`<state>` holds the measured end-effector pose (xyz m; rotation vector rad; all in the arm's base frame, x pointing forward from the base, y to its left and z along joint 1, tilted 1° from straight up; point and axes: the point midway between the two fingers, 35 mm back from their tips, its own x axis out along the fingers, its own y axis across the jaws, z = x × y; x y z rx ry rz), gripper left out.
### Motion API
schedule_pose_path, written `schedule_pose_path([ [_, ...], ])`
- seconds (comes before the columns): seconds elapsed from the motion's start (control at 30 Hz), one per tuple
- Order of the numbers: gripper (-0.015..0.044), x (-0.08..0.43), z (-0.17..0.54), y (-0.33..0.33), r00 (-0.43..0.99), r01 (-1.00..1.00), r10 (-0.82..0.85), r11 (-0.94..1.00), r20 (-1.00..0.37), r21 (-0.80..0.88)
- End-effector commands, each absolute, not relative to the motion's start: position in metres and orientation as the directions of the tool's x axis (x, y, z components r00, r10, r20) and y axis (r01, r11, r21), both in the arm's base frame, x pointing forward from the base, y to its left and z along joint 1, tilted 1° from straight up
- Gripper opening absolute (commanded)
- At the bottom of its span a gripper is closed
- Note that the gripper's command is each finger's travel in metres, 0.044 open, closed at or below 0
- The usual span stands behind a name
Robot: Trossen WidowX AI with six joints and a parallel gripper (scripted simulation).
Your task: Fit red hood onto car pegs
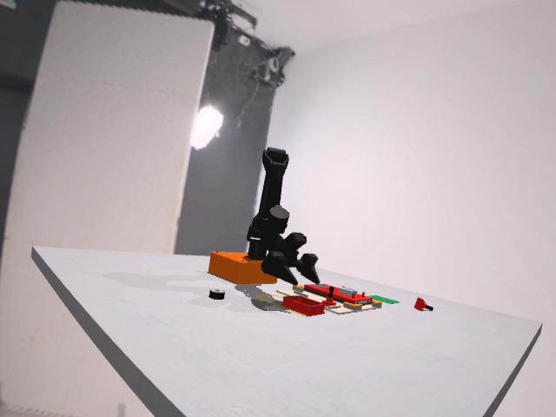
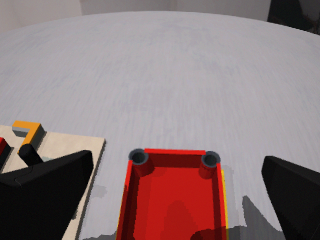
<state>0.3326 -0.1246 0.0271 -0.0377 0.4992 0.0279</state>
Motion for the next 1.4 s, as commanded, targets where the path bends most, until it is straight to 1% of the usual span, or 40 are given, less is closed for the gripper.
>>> schedule_pose_path([
  [0.0, 0.044, 0.332, 0.021, -0.124, 0.875, -0.036, 0.023, 0.999, -0.483, -0.019],
  [1.37, 0.044, 0.333, -0.012, -0.124, 0.88, -0.036, 0.019, 0.999, -0.474, -0.026],
])
